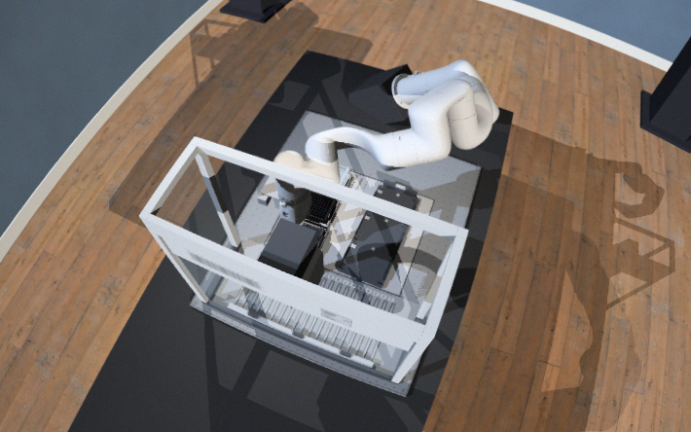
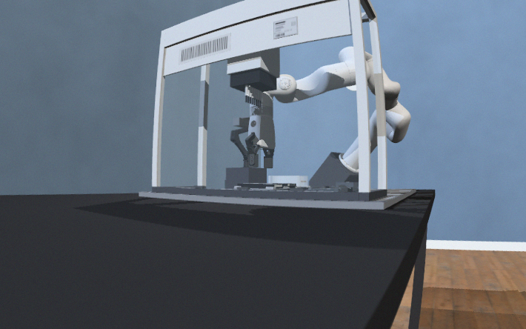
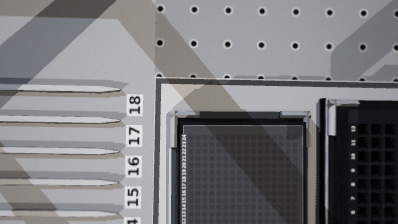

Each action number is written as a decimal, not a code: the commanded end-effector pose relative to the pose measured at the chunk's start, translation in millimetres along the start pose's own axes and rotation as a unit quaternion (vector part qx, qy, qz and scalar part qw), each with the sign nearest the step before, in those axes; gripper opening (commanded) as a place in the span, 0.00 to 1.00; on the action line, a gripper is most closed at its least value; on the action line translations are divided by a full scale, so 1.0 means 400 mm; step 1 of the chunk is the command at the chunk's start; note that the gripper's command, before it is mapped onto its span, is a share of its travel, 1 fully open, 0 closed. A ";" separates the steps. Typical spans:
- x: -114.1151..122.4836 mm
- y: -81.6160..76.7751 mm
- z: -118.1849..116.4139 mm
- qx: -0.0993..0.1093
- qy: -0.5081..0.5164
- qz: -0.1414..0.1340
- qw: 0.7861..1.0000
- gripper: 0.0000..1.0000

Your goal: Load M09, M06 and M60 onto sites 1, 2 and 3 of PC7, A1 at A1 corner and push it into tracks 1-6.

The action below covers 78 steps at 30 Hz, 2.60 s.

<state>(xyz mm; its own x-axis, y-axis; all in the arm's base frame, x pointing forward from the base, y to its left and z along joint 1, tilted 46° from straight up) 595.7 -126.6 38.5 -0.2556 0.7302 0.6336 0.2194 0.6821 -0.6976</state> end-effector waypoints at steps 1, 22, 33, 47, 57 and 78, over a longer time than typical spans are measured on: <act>-0.004 0.006 -0.002 -0.002 0.000 0.003 1.000 1.00; -0.004 0.077 -0.002 -0.002 0.000 0.003 1.000 1.00; -0.004 0.082 -0.002 -0.002 0.000 0.003 1.000 1.00; -0.004 0.102 -0.002 -0.002 0.000 0.003 1.000 1.00; -0.004 0.115 -0.003 -0.002 0.000 0.003 1.000 1.00; -0.004 0.132 -0.003 -0.002 0.000 0.003 1.000 1.00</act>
<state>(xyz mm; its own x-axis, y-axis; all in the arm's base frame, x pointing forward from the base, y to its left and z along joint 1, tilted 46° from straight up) 608.0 -88.6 -0.4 -0.2556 0.7304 0.6334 0.2197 0.6819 -0.6977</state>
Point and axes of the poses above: the point where the finger pads meet when closed, its own y axis out along the fingers, its own z axis across the jaws, x = y × z, the point moved 1 cm from there along -y, back along the fingers, and after that the axes turned 9 degrees about -y, right-handed, at the moved point
